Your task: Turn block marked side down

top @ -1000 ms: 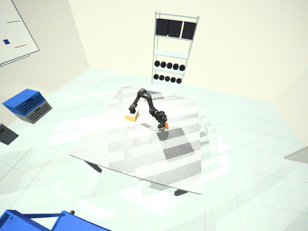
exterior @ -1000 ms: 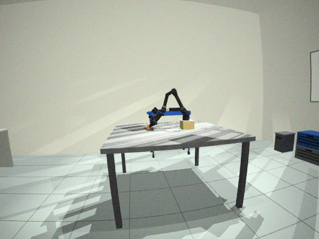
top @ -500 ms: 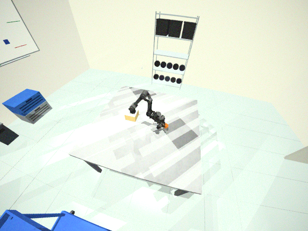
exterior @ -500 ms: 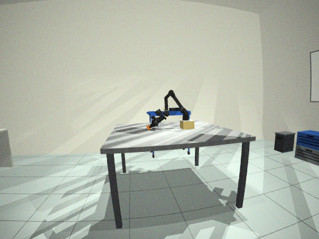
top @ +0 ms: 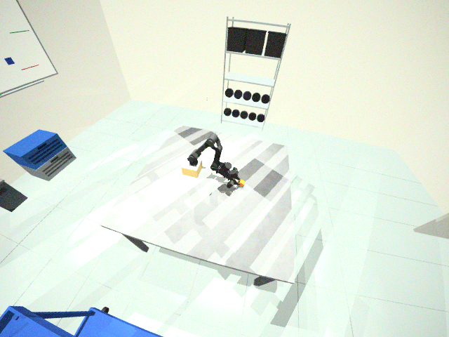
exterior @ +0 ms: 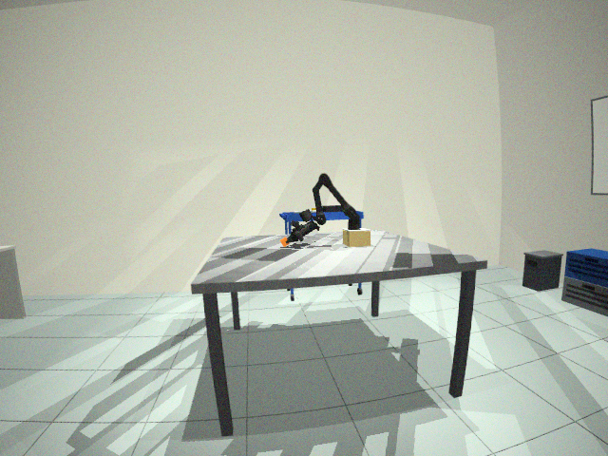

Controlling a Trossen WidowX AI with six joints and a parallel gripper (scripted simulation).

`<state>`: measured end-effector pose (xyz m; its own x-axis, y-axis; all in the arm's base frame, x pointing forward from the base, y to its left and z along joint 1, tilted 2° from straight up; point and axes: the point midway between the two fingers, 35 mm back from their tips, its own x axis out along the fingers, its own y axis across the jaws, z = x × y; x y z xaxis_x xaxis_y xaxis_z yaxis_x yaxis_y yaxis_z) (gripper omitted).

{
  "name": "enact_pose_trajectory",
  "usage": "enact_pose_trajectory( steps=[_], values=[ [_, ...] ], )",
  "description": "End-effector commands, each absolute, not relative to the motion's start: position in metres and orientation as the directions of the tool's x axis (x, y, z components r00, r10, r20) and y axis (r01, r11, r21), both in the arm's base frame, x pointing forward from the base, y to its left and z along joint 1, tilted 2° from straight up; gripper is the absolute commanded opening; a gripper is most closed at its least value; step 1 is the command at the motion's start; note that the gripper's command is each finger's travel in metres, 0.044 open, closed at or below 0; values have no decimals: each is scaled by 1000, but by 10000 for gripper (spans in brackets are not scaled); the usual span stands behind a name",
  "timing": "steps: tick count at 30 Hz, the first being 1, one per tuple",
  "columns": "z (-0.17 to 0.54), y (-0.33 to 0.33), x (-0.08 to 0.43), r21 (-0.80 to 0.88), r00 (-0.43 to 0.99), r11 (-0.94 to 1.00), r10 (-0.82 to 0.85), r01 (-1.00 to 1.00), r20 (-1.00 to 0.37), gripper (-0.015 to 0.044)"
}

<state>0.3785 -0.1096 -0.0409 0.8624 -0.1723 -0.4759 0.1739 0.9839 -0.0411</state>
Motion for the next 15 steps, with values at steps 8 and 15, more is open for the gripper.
enact_pose_trajectory(
  steps=[8,15],
  values=[
    [-40,-109,379,-35,868,984,-169,173,-467,0],
    [-40,-109,379,-35,868,984,-169,173,-467,184]
  ],
)
